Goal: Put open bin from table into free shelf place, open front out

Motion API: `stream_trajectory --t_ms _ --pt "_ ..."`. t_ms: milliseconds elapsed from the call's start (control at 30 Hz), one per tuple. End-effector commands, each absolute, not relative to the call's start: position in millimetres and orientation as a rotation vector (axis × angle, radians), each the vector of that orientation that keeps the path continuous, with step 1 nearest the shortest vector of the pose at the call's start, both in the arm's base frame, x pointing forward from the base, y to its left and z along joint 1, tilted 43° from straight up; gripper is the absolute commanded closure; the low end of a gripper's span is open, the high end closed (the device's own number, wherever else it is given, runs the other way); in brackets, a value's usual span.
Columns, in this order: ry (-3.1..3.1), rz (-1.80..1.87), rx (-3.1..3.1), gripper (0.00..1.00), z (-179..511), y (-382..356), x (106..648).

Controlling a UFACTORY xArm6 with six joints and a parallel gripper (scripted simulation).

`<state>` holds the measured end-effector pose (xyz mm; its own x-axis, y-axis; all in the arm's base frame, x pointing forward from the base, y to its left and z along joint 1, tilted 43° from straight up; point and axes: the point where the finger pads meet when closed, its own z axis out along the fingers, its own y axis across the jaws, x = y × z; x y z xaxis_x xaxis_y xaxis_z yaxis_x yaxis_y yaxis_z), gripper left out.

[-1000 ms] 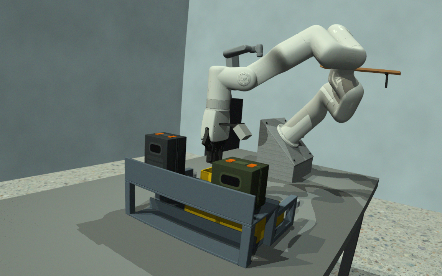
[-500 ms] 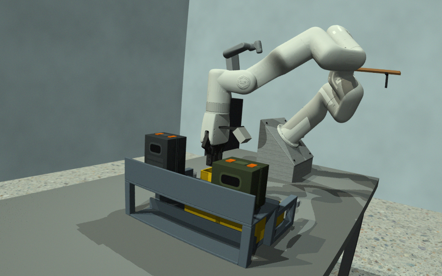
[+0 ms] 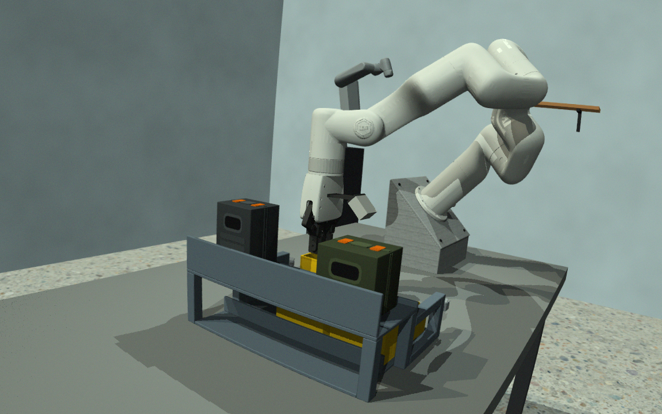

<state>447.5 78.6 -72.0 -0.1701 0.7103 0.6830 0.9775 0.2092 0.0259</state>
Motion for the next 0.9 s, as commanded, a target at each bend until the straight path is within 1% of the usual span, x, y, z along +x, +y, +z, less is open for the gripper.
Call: stream_trajectory --t_ms 0,867 --pt "-1.952 -0.649 -1.562 0.67 -72 78 450" --pt "-1.952 -0.649 -1.562 0.67 -83 89 448"
